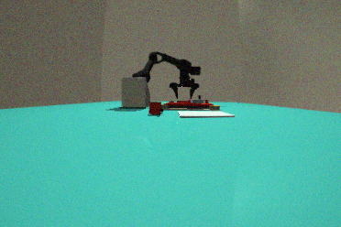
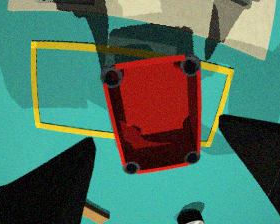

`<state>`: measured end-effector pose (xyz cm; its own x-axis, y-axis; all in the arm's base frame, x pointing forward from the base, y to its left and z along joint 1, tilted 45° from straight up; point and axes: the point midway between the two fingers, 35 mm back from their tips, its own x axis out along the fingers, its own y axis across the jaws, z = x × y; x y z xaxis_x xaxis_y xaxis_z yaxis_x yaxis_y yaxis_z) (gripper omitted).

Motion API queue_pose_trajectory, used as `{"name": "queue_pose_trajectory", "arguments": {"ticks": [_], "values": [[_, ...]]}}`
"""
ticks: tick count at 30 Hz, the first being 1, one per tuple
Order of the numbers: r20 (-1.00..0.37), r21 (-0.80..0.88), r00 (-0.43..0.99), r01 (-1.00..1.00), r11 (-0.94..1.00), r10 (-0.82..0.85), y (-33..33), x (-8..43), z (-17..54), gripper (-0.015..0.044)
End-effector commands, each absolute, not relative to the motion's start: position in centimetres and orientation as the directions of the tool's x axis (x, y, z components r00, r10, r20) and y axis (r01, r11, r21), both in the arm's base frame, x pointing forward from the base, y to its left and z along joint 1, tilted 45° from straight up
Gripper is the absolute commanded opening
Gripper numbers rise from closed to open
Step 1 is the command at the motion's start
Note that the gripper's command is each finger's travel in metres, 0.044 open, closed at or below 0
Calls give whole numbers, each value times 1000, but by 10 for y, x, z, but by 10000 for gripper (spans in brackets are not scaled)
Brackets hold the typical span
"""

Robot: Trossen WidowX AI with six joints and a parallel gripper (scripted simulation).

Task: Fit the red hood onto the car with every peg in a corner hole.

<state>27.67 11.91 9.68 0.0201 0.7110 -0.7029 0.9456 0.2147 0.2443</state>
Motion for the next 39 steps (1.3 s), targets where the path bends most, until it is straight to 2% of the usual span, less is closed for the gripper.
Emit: {"name": "queue_pose_trajectory", "arguments": {"ticks": [1,39], "values": [[-700,237,15,948,213,714,122,275,93,440],[-700,237,15,948,213,714,134,275,81,440]]}}
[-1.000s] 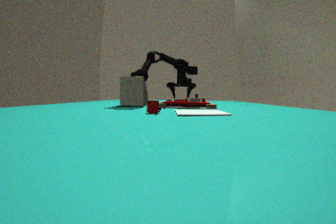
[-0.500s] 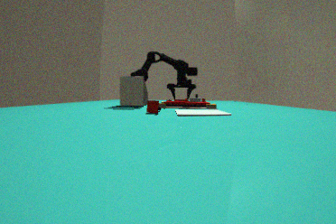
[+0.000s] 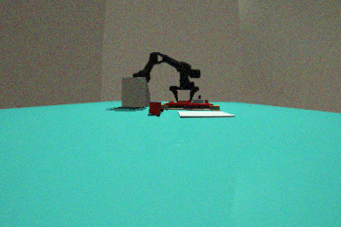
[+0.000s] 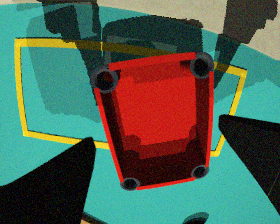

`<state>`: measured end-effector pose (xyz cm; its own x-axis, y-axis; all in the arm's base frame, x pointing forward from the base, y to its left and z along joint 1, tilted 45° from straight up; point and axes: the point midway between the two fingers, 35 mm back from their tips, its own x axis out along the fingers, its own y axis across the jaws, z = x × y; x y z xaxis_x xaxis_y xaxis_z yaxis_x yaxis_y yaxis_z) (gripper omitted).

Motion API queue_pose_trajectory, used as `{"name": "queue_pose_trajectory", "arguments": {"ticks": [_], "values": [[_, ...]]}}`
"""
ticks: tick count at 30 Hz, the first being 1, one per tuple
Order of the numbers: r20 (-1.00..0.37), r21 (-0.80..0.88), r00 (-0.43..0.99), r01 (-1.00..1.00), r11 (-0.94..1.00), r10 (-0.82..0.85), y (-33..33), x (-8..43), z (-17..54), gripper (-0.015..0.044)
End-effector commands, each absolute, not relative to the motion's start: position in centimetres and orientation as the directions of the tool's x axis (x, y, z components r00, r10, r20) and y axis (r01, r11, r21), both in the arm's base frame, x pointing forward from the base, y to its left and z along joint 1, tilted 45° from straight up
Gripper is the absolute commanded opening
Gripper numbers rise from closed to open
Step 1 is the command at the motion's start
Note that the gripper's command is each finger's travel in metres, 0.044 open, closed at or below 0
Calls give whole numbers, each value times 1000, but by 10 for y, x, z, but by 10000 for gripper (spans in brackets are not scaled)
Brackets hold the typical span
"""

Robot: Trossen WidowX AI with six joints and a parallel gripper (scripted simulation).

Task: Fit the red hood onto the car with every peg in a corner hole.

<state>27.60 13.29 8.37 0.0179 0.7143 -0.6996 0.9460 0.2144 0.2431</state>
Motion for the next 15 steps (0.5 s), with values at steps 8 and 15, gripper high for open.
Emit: {"name": "queue_pose_trajectory", "arguments": {"ticks": [8,15], "values": [[-699,243,18,946,214,715,135,276,82,387],[-699,243,18,946,214,715,135,276,82,302]]}}
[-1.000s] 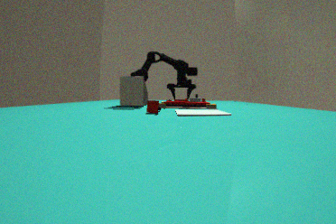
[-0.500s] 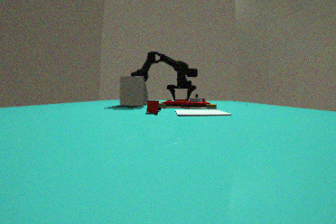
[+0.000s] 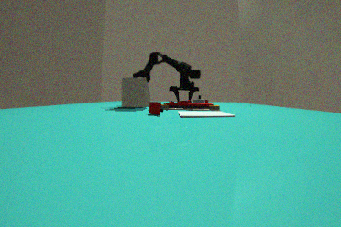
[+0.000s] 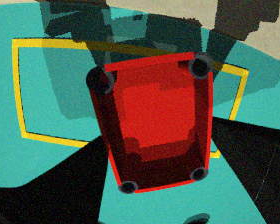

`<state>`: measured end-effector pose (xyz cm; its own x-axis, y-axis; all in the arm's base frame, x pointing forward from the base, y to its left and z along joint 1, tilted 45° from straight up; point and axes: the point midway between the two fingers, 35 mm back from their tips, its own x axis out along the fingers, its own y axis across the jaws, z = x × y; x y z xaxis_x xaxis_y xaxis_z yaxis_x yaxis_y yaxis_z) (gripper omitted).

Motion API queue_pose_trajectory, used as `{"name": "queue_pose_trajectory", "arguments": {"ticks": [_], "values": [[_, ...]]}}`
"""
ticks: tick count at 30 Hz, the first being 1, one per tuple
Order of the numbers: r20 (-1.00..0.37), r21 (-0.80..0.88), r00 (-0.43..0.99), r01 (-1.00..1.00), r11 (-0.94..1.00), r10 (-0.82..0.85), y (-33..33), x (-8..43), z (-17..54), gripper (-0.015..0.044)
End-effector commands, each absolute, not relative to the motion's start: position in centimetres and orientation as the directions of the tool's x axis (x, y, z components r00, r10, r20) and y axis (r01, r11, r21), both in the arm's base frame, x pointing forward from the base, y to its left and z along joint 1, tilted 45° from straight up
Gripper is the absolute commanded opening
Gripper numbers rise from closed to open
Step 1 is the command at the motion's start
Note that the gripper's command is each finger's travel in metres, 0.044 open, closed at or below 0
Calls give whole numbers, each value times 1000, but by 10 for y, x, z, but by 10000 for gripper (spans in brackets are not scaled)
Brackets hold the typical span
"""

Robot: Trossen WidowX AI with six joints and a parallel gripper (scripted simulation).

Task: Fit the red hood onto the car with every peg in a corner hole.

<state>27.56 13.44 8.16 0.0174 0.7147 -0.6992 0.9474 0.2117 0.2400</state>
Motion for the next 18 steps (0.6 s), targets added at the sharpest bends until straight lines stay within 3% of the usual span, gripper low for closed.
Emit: {"name": "queue_pose_trajectory", "arguments": {"ticks": [1,4,14,18], "values": [[-699,243,18,946,214,715,135,276,82,295],[-699,243,18,946,214,715,135,276,82,275],[-700,240,17,947,212,714,125,275,91,12],[-700,240,17,947,212,714,116,275,99,0]]}}
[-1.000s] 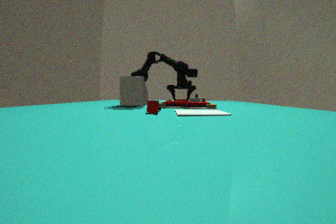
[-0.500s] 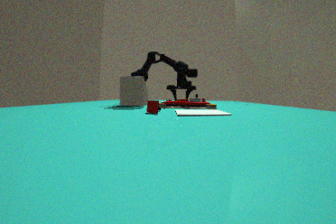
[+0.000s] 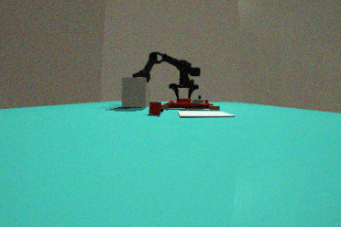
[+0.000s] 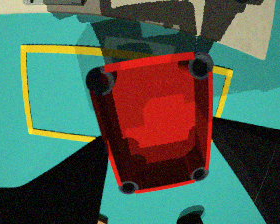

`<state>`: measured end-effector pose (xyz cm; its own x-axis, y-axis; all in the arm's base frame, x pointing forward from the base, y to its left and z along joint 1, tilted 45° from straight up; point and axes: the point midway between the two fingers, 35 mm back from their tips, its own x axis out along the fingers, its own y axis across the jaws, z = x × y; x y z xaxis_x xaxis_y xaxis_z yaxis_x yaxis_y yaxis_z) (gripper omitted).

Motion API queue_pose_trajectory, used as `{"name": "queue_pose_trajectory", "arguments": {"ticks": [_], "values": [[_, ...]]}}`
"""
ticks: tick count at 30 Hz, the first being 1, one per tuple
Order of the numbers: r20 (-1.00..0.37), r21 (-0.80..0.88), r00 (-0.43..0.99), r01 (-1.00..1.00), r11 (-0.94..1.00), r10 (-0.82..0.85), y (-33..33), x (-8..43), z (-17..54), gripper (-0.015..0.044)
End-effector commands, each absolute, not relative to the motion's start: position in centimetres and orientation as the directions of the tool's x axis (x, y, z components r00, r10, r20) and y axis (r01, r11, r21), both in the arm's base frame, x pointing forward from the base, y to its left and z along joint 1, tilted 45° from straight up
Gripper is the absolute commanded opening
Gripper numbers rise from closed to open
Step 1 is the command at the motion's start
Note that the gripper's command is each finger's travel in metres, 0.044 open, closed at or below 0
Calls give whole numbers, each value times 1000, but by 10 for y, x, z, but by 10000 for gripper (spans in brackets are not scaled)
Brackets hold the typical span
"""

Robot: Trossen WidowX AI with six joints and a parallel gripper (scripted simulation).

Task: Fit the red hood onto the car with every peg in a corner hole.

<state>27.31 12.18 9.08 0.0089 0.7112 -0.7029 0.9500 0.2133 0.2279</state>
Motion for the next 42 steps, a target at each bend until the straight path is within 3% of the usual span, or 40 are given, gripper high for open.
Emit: {"name": "queue_pose_trajectory", "arguments": {"ticks": [1,23,42], "values": [[-700,240,17,947,212,714,114,275,102,0],[-700,221,14,955,198,714,78,274,135,0],[-699,-126,14,982,-142,715,79,273,136,0]]}}
